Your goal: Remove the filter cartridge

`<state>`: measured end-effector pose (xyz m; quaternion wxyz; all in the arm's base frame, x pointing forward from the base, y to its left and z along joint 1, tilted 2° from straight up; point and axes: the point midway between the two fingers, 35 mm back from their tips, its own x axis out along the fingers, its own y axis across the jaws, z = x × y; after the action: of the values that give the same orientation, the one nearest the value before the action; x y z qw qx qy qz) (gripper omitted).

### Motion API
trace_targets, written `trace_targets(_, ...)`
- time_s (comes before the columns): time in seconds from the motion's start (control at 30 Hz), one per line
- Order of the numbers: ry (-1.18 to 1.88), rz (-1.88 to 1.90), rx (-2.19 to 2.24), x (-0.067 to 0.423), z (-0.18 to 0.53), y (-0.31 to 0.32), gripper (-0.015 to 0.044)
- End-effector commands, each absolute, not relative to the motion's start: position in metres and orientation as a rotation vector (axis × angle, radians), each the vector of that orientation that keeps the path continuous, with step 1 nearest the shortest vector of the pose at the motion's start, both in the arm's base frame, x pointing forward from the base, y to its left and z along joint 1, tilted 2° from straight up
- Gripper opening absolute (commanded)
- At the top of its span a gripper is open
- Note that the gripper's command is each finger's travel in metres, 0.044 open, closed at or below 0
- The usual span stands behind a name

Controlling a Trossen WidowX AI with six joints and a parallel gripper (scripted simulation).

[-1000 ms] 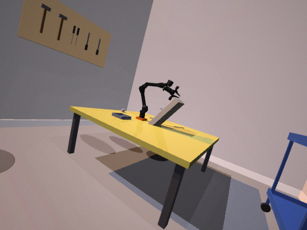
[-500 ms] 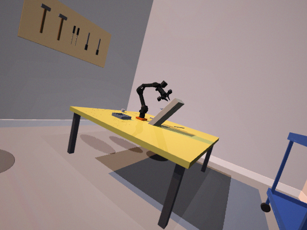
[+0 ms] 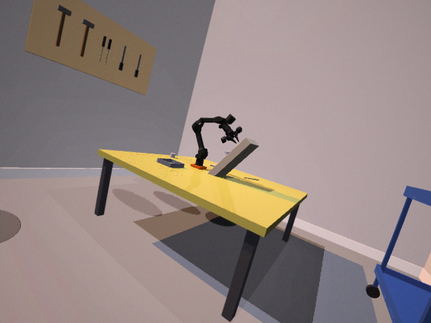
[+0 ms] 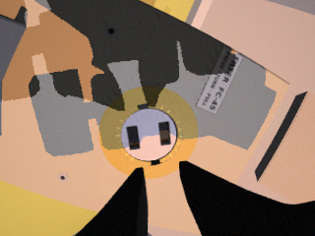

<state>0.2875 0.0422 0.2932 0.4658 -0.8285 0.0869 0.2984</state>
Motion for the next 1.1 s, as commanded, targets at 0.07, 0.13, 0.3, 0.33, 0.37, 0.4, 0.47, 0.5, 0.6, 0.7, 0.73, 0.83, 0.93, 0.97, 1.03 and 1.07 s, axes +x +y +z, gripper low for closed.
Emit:
trace_targets(0.07,0.213,0.744,-2.035,0.296,0.285,0.044,0.0096)
trace_targets(0.13,0.213,0.744,-2.035,0.299,0.283,0.045,0.0096)
trace_targets(0.3,0.213,0.743,-2.035,0.305,0.278,0.046,0.0096)
trace_targets(0.33,0.213,0.743,-2.035,0.306,0.278,0.046,0.0096)
trace_targets(0.37,0.213,0.743,-2.035,0.308,0.277,0.046,0.0096)
trace_targets(0.4,0.212,0.743,-2.035,0.309,0.276,0.046,0.0096)
trace_targets(0.47,0.212,0.743,-2.035,0.311,0.274,0.047,0.0096)
trace_targets(0.5,0.212,0.742,-2.035,0.312,0.273,0.047,0.0096)
trace_targets(0.6,0.212,0.742,-2.036,0.316,0.27,0.048,0.0096)
trace_targets(0.7,0.212,0.742,-2.036,0.32,0.267,0.048,0.0096)
trace_targets(0.73,0.212,0.742,-2.036,0.321,0.266,0.049,0.0096)
trace_targets(0.83,0.212,0.741,-2.036,0.321,0.265,0.049,0.0096)
trace_targets(0.93,0.212,0.741,-2.036,0.321,0.265,0.049,0.0096)
trace_targets(0.97,0.212,0.742,-2.036,0.321,0.265,0.049,0.0096)
trace_targets(1.03,0.212,0.742,-2.036,0.321,0.265,0.049,0.0096)
trace_targets(1.07,0.212,0.742,-2.036,0.321,0.265,0.049,0.0096)
